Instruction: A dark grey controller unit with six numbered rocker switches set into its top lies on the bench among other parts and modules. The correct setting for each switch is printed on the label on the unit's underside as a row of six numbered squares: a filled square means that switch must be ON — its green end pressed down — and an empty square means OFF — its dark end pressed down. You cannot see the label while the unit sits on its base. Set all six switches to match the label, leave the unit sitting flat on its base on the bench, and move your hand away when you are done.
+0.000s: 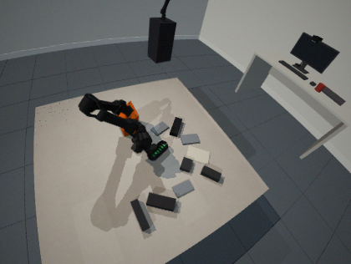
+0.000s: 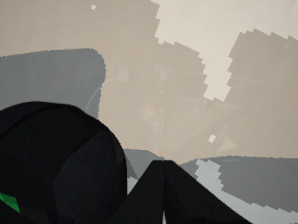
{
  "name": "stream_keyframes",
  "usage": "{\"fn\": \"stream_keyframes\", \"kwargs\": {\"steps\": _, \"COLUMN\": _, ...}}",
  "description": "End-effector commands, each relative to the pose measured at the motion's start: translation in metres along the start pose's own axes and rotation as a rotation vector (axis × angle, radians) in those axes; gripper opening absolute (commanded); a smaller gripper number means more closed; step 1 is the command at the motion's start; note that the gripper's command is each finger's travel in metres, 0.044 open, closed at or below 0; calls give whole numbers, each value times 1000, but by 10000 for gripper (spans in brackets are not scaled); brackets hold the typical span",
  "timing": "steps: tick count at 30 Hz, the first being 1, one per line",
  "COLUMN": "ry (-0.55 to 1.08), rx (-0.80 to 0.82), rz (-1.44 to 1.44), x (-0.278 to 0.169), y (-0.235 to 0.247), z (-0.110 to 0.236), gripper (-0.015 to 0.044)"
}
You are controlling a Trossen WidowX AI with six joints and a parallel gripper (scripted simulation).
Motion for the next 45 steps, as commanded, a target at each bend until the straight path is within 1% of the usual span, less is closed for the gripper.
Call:
{"fn": "stream_keyframes", "kwargs": {"steps": 1, "ry": 0, "rx": 5, "rz": -1, "x": 1, "y": 4, "z": 0, "gripper": 0}}
{"fn": "stream_keyframes", "kwargs": {"steps": 15, "ry": 0, "rx": 5, "rz": -1, "x": 1, "y": 9, "z": -2, "gripper": 0}}
{"fn": "stream_keyframes", "kwargs": {"steps": 34, "ry": 0, "rx": 6, "rz": -2, "x": 4, "y": 33, "z": -9, "gripper": 0}}
{"fn": "stream_keyframes", "kwargs": {"steps": 35, "ry": 2, "rx": -11, "rz": 16, "x": 1, "y": 21, "z": -5, "gripper": 0}}
{"fn": "stream_keyframes", "kwargs": {"steps": 36, "ry": 2, "rx": -10, "rz": 14, "x": 1, "y": 20, "z": 0, "gripper": 0}}
{"fn": "stream_keyframes", "kwargs": {"steps": 41, "ry": 2, "rx": 4, "rz": 0, "x": 1, "y": 11, "z": 47, "gripper": 0}}
{"fn": "stream_keyframes", "kwargs": {"steps": 45, "ry": 2, "rx": 6, "rz": -2, "x": 1, "y": 8, "z": 53, "gripper": 0}}
Point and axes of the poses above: the point midway between the two fingers, 35 mm back from their tips, its own z axis back along the fingers, its own y axis across the jaws, x = y × z, the point moved 1 cm from there along z, back along the fingers, and after that the axes turned 4 degrees about z, right-handed, at the moved point
